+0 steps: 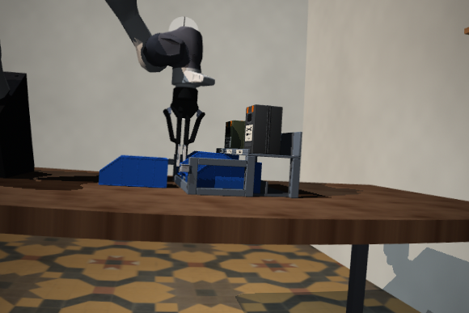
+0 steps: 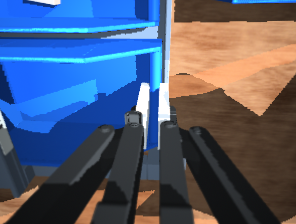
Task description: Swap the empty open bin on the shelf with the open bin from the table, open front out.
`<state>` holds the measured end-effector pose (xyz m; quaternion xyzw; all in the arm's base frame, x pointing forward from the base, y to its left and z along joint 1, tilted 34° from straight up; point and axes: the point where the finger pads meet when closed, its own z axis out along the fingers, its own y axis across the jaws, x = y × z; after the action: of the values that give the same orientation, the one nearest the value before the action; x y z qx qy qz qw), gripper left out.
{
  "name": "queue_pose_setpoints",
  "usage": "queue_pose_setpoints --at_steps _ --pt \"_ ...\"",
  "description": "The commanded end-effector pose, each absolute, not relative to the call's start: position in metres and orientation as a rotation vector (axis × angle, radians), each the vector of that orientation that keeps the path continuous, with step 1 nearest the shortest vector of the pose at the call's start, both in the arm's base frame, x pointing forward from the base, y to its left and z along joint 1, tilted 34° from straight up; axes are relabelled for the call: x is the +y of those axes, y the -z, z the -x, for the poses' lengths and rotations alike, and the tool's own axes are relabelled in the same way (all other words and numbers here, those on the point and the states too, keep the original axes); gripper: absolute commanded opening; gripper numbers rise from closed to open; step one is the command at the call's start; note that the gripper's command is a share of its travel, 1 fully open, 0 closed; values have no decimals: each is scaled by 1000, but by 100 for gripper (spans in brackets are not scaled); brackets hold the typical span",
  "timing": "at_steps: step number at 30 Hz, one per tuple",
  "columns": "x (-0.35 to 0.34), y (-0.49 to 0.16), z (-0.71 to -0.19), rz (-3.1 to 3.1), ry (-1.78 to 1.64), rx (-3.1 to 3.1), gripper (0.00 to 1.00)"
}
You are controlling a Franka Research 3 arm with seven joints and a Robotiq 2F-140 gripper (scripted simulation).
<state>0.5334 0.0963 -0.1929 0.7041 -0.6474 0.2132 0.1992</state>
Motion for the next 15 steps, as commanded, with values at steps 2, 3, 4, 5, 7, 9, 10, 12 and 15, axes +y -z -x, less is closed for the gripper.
queue_pose_setpoints --at_steps 2,3,4,5,7,9,10,12,15 --pt "99 188 -534 -1969 -598 -1809 0" --pt "99 187 -534 -1969 -598 -1809 0" --pt "100 187 -534 -1969 -598 -1809 0" --pt "100 187 -534 -1969 -598 -1809 0" --pt "100 187 -534 -1969 -598 -1809 0" --pt "100 187 -534 -1969 -598 -1809 0" --pt "100 187 -534 -1969 -598 -1809 0" --pt "100 187 -534 -1969 -598 -1809 0" --pt "100 187 -534 -1969 -598 -1809 0"
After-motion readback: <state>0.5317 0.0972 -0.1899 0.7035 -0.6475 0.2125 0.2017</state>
